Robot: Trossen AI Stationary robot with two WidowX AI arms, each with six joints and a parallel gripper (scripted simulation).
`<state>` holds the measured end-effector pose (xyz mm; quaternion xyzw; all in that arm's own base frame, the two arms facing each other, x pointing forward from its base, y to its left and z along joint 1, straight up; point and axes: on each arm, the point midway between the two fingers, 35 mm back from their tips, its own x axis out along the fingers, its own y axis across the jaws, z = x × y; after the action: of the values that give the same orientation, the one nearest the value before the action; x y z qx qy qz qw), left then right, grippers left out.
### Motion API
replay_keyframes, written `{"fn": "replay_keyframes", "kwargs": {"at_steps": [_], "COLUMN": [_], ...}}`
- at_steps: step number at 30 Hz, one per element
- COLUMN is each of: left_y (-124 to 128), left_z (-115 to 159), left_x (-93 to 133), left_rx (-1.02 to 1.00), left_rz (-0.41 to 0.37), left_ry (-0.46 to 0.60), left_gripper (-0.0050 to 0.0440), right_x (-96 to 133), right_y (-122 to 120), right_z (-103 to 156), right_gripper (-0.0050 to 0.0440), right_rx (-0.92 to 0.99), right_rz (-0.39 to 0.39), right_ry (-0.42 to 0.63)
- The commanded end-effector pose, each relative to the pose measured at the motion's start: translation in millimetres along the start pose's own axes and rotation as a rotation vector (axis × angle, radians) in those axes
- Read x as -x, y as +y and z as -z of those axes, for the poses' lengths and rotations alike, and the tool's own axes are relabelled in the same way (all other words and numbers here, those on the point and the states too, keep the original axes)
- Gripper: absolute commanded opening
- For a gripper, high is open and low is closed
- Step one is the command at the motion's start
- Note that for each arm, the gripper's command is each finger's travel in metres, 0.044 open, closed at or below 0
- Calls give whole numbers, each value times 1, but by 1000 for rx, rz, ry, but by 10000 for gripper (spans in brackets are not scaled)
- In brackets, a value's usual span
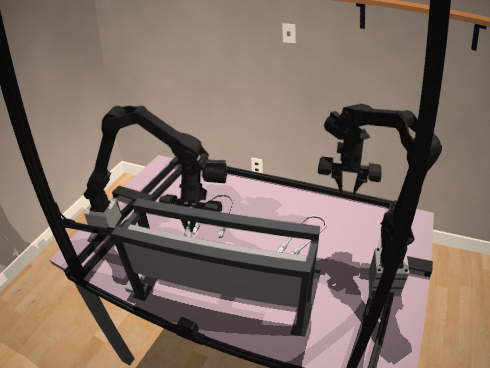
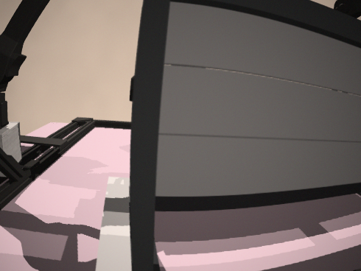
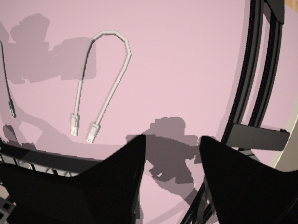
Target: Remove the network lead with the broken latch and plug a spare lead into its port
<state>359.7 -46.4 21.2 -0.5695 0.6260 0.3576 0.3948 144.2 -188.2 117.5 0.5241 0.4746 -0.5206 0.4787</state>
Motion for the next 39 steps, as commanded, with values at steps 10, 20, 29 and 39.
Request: {"fn": "replay_keyframes", "kwargs": {"at_steps": [10, 20, 29, 39], "left_y": [-1, -1, 36, 36], "left_z": [-2, -11, -49, -49], "left_x": [1, 8, -4, -4], "left_rx": [-8, -8, -12, -12], "left_rz": [-3, -1, -4, -4], "left_ry": [-7, 0, 3, 3], "left_gripper": [55, 55, 55, 55], "right_x": [0, 0, 0, 0], "right_y": [0, 0, 0, 0], "right_z": [0, 0, 0, 0], "right_gripper": [176, 176, 176, 176], "right_rx": [0, 0, 0, 0], "right_rz": [0, 0, 0, 0], "right_ry": [0, 0, 0, 0]}}
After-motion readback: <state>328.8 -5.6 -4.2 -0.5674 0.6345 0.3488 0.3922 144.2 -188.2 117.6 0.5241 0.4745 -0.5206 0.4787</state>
